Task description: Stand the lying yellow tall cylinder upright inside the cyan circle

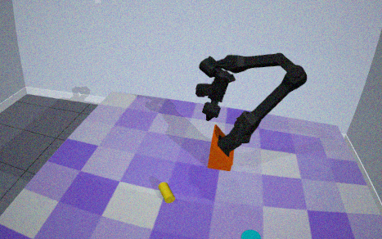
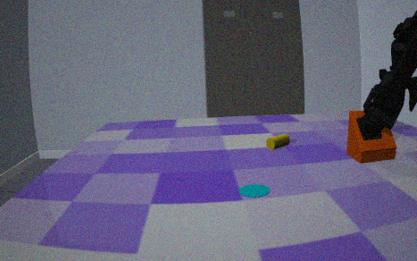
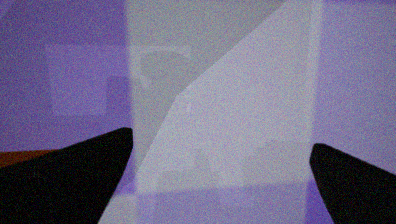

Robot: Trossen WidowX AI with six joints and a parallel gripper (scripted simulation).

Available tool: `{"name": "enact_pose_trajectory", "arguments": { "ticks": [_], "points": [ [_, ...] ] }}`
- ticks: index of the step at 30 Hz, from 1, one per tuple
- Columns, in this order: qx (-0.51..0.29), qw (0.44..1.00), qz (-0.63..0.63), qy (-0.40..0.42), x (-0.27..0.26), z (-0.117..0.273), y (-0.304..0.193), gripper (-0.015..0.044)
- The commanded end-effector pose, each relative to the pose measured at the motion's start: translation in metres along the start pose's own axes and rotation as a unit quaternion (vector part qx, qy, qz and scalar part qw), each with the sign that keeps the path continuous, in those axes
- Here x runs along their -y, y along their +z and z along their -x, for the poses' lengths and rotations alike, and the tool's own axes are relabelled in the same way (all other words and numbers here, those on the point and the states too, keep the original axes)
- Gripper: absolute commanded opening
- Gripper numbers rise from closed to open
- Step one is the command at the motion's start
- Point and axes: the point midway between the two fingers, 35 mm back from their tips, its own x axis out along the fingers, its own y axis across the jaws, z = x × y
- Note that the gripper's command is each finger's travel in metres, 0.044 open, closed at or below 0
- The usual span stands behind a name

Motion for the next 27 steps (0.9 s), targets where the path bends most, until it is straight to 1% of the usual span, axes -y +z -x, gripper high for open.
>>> {"name": "enact_pose_trajectory", "arguments": {
  "ticks": [1,3,4,15,21,27],
  "points": [
    [0.001,1.000,0.002,0.000,-0.001,0.000,0.001,0.0374],
    [0.007,1.000,0.020,0.001,-0.006,0.004,0.009,0.0321],
    [0.011,0.999,0.034,0.001,-0.011,0.007,0.015,0.0309],
    [0.052,0.973,0.224,0.017,-0.057,0.040,0.067,0.0309],
    [0.068,0.941,0.330,0.027,-0.089,0.057,0.089,0.0309],
    [0.080,0.898,0.432,0.037,-0.125,0.073,0.106,0.0309]
  ]
}}
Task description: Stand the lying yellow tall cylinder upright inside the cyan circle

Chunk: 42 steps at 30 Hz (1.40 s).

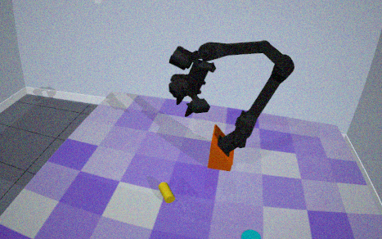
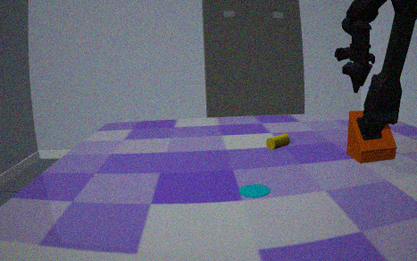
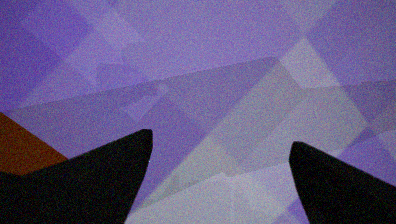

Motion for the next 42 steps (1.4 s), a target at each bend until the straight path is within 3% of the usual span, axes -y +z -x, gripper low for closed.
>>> {"name": "enact_pose_trajectory", "arguments": {
  "ticks": [1,12,24,38,42],
  "points": [
    [0.008,0.997,0.072,0.012,-0.011,0.005,0.025,0.0309],
    [0.026,0.962,0.266,0.045,-0.057,0.016,0.091,0.0309],
    [0.037,0.884,0.458,0.089,-0.129,0.018,0.147,0.0309],
    [0.041,0.751,0.641,0.153,-0.232,0.006,0.184,0.0309],
    [0.041,0.744,0.648,0.156,-0.238,0.005,0.184,0.0309]
  ]
}}
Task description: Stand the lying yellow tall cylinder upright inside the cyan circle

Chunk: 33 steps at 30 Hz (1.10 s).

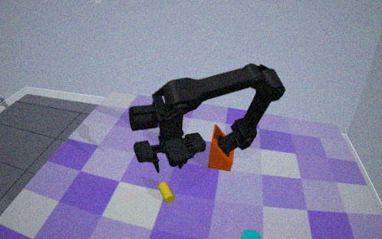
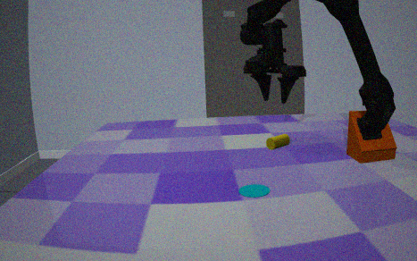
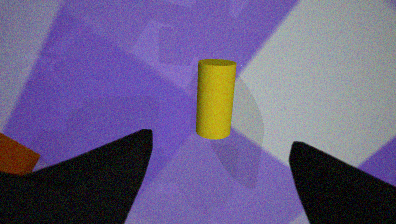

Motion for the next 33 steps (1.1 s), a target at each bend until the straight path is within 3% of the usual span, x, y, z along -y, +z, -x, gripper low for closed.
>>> {"name": "enact_pose_trajectory", "arguments": {
  "ticks": [1,13,16,24,33],
  "points": [
    [0.005,1.000,0.013,0.006,0.001,-0.002,0.005,0.0309],
    [0.007,1.000,0.014,0.007,-0.001,-0.111,0.007,0.0309],
    [0.007,1.000,0.014,0.007,-0.002,-0.113,0.007,0.0309],
    [0.007,1.000,0.014,0.007,-0.002,-0.113,0.007,0.0105],
    [0.006,1.000,-0.007,-0.002,0.004,-0.104,0.005,0.0105]
  ]
}}
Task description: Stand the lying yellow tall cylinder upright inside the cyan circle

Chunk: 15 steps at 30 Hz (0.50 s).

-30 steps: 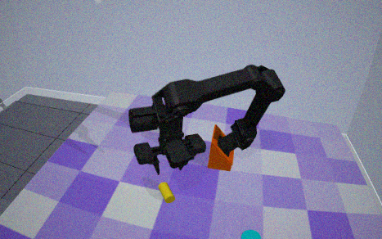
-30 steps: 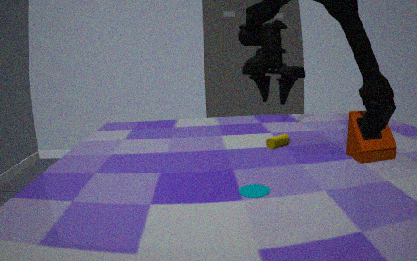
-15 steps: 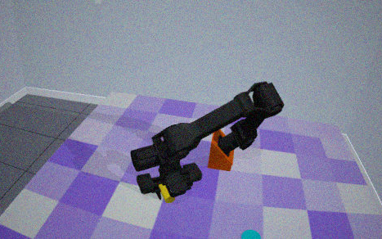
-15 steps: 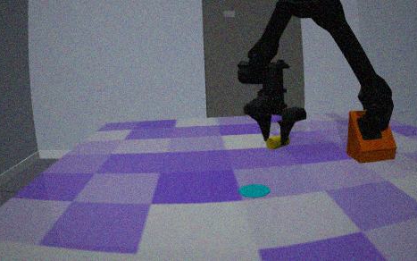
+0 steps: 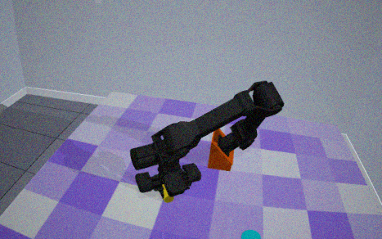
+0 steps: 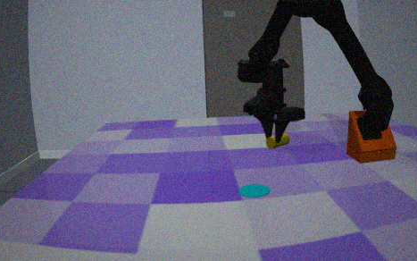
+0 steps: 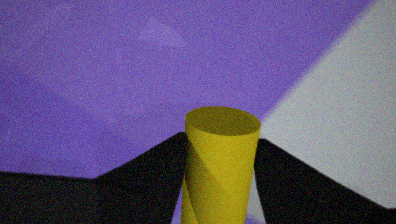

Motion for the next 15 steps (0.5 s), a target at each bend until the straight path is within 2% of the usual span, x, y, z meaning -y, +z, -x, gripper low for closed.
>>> {"name": "enact_pose_trajectory", "arguments": {
  "ticks": [1,15],
  "points": [
    [-0.002,1.000,-0.010,-0.004,0.003,0.007,-0.001,0.0105],
    [-0.003,1.000,-0.003,-0.003,0.006,0.040,0.001,0.0105]
  ]
}}
